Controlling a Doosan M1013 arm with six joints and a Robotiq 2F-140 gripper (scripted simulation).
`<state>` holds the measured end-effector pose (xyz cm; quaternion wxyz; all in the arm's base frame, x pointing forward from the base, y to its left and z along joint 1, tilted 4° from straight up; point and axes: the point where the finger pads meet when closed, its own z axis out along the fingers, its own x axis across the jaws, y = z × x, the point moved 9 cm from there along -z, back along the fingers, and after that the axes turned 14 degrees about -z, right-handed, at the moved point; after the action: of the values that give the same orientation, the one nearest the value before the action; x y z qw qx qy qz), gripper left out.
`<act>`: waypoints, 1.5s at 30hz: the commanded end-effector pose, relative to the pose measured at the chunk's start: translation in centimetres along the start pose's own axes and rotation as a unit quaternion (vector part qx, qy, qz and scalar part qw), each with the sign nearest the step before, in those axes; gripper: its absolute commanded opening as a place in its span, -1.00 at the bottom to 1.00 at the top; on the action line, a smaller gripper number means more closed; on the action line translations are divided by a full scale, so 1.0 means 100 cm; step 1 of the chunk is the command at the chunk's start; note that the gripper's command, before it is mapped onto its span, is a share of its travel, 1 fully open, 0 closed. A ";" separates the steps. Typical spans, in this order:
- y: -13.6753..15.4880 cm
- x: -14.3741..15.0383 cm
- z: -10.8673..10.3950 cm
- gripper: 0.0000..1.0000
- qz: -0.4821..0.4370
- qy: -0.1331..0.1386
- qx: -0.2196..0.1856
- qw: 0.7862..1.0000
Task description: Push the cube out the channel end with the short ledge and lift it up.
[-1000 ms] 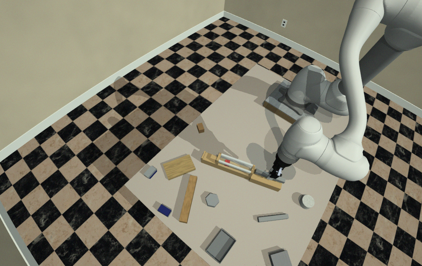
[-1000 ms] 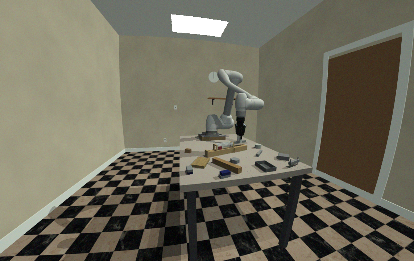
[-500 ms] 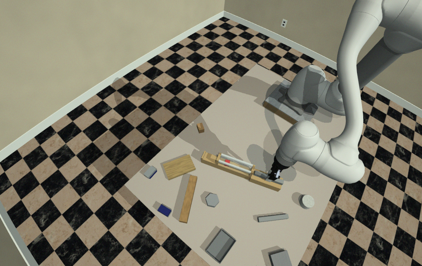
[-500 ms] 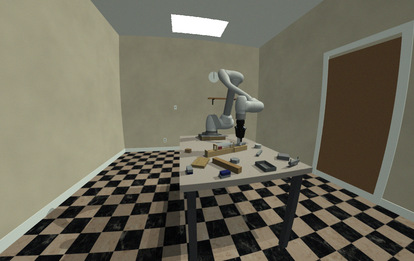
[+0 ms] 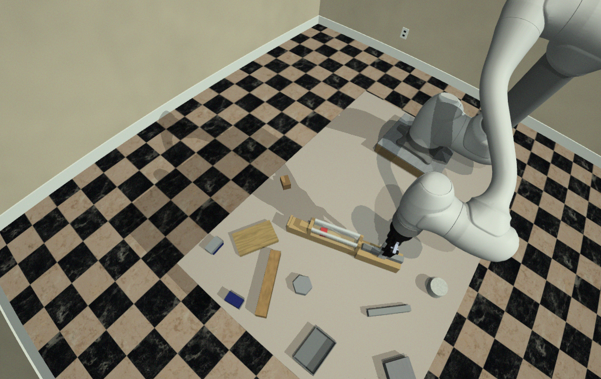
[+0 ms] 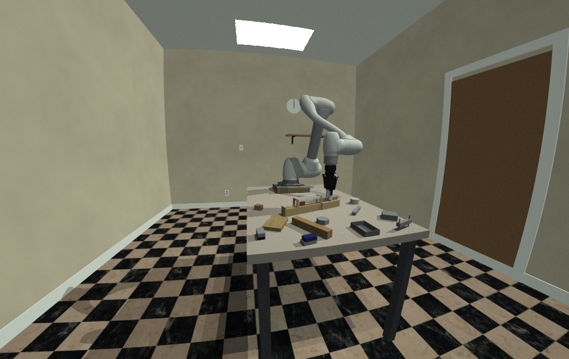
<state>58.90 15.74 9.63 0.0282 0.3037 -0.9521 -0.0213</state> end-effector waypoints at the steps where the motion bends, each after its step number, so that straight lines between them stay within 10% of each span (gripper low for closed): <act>1: 0.000 0.000 0.000 -1.00 0.000 0.000 0.000 1.000; 45: -0.037 0.009 0.000 -1.00 0.000 0.000 0.000 1.000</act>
<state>60.11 12.64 9.47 0.0282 0.3037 -0.9521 -0.0213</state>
